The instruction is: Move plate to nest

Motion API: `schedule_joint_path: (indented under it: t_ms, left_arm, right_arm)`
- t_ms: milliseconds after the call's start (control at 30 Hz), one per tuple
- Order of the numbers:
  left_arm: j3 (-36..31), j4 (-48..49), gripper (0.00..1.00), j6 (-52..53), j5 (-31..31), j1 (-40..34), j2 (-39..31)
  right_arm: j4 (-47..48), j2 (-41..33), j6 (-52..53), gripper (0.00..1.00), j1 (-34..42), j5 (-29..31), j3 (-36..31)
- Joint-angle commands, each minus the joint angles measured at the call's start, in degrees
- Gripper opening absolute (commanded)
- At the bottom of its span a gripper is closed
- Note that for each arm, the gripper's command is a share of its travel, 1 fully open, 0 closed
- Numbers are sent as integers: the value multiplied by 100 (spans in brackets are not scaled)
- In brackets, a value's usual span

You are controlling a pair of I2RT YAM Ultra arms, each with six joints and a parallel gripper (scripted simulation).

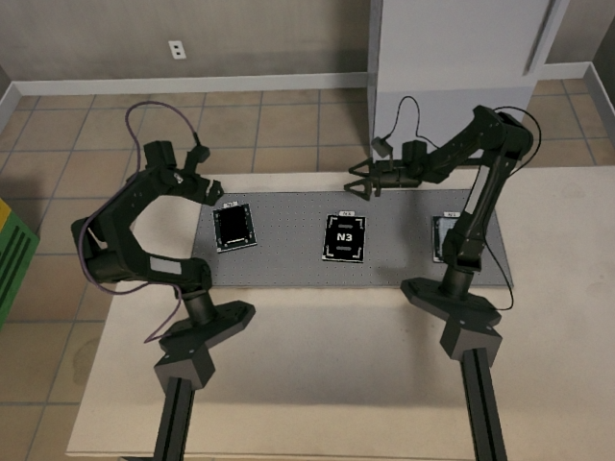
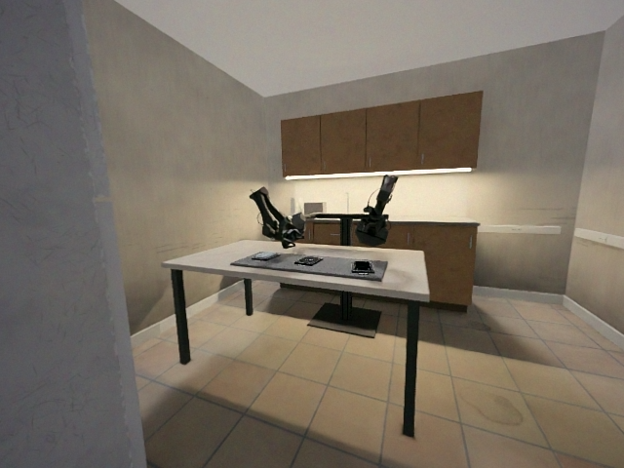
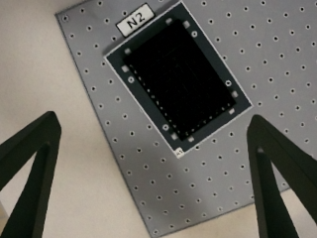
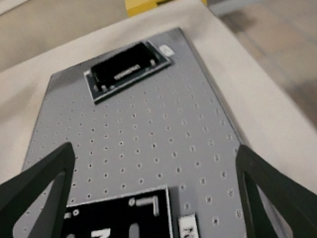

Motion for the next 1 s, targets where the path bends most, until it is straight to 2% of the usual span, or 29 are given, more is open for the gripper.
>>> schedule_joint_path:
  t_ms: [0,400,467,500,667,967]
  left_arm:
    - [-250,461,100,721,644,263,-183]
    - [-1114,1404,100,2385,2176,1342,-110]
    - [-1114,1404,100,2385,2176,1342,-110]
    - [-1165,1512,100,2568,2461,1507,-72]
    - [-1476,1930,100,3275,3006,1850,82]
    - [-1812,2563,100,4378,3786,2269,543]
  right_arm:
    - [-518,-222,959,100,-312,189,290]
    - [-1645,-495,3200,100,-1700,767,936]
    - [-1645,-495,3200,100,-1700,767,936]
    - [-1859,-497,3395,100,-1788,840,1042]
    - [-2303,-646,4476,100,-2452,1097,1293]
    - [-3184,-840,6170,100,-3487,1536,1792]
